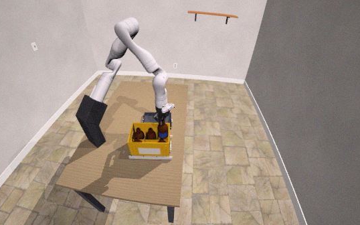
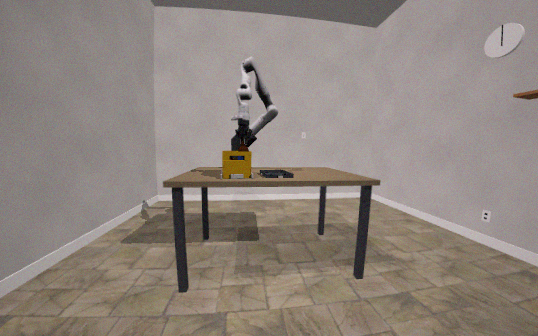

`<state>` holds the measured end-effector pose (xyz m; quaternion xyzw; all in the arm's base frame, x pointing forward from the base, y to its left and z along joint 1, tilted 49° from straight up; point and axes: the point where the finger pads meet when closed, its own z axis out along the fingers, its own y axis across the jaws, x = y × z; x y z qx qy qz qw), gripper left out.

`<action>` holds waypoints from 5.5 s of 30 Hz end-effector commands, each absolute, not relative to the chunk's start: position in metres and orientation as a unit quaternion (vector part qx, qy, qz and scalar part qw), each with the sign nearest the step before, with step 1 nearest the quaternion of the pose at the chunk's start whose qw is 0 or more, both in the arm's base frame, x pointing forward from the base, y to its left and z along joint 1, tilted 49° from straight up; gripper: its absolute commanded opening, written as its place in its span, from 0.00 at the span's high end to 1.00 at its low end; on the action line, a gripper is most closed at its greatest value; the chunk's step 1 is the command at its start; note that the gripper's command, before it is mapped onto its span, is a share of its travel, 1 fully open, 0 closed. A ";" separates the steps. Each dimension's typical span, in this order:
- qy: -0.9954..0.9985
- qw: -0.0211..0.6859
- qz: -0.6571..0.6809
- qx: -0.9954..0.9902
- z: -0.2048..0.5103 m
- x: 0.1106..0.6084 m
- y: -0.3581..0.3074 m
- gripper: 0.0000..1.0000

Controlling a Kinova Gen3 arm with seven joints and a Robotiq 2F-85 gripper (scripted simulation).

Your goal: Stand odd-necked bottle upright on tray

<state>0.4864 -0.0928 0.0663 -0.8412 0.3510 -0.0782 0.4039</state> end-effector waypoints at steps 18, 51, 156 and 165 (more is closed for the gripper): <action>0.353 0.404 -0.077 -0.840 0.079 0.479 -0.104 1.00; 0.353 0.404 -0.077 -0.840 0.094 0.469 -0.118 1.00; 0.353 0.404 -0.076 -0.840 0.120 0.454 -0.145 1.00; 0.353 0.404 -0.076 -0.840 0.120 0.454 -0.145 1.00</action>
